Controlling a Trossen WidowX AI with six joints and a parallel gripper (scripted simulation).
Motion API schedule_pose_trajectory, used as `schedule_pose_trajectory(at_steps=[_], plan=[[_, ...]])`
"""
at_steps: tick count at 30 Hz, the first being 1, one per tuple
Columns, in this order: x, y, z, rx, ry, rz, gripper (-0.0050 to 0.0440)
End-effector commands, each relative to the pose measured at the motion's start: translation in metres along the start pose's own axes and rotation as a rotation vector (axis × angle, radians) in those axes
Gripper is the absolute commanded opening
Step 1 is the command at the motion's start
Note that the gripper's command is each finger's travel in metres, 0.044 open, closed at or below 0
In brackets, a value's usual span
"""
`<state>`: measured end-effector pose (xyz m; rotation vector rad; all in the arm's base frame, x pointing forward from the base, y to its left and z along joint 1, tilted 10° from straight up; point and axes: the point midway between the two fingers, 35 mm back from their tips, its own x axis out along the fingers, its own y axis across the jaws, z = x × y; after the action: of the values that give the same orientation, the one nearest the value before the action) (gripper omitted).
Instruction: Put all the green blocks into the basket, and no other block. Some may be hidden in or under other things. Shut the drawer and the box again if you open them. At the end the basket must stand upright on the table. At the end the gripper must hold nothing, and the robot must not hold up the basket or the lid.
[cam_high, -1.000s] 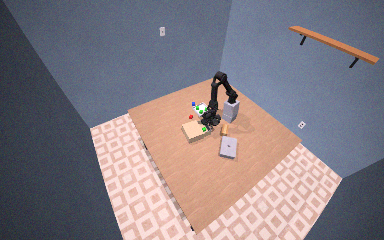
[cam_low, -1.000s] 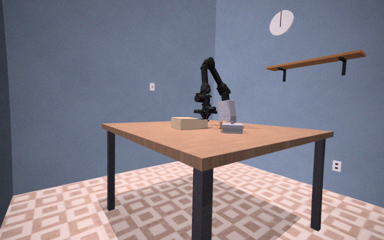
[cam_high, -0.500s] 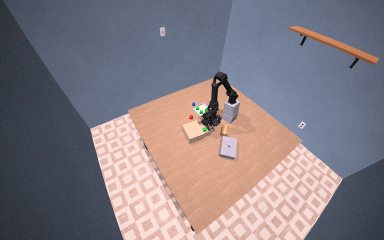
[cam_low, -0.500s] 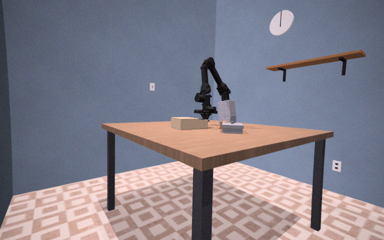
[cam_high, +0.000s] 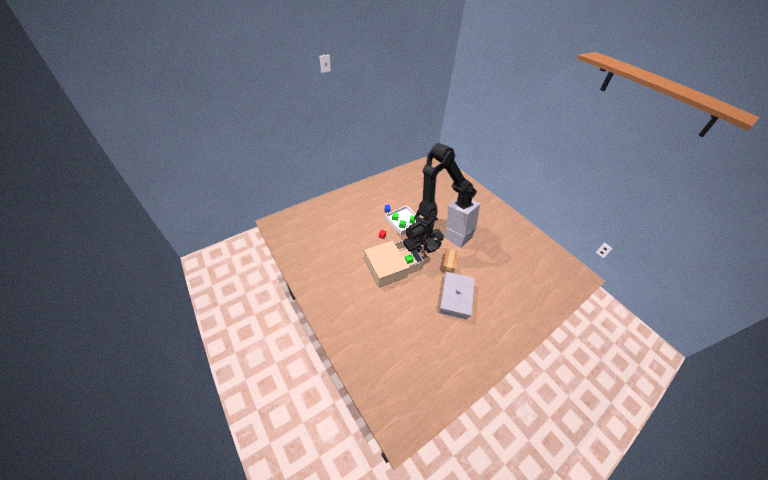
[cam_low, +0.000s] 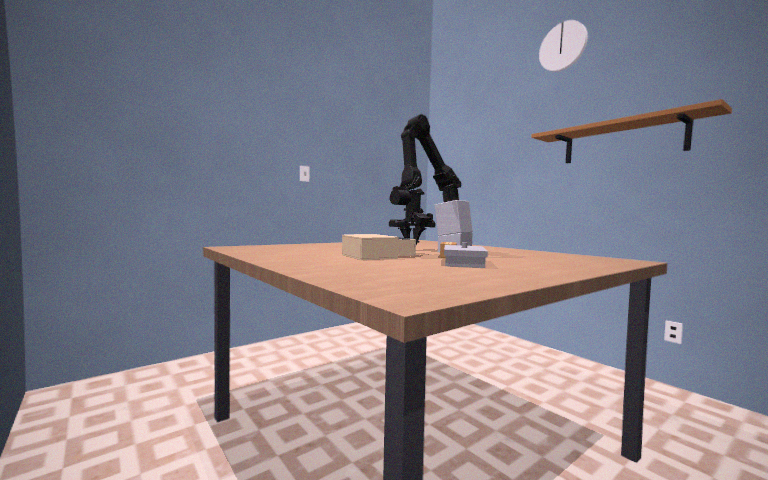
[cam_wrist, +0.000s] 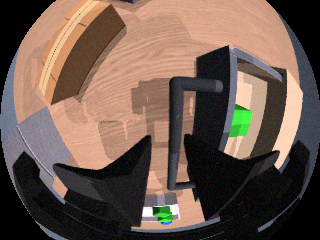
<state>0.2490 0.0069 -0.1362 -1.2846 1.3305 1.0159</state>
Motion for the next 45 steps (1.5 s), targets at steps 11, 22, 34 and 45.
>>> schedule_pose_trajectory(at_steps=[11, 22, 34, 45], plan=[[-0.026, 0.002, 0.0, 0.003, -0.003, 0.005, 0.0148], [-0.055, 0.001, 0.0, 0.003, -0.003, 0.005, 0.0148], [-0.082, 0.001, 0.0, 0.003, -0.003, 0.005, 0.0148], [-0.092, -0.018, 0.004, 0.136, -0.002, 0.005, 0.0243]])
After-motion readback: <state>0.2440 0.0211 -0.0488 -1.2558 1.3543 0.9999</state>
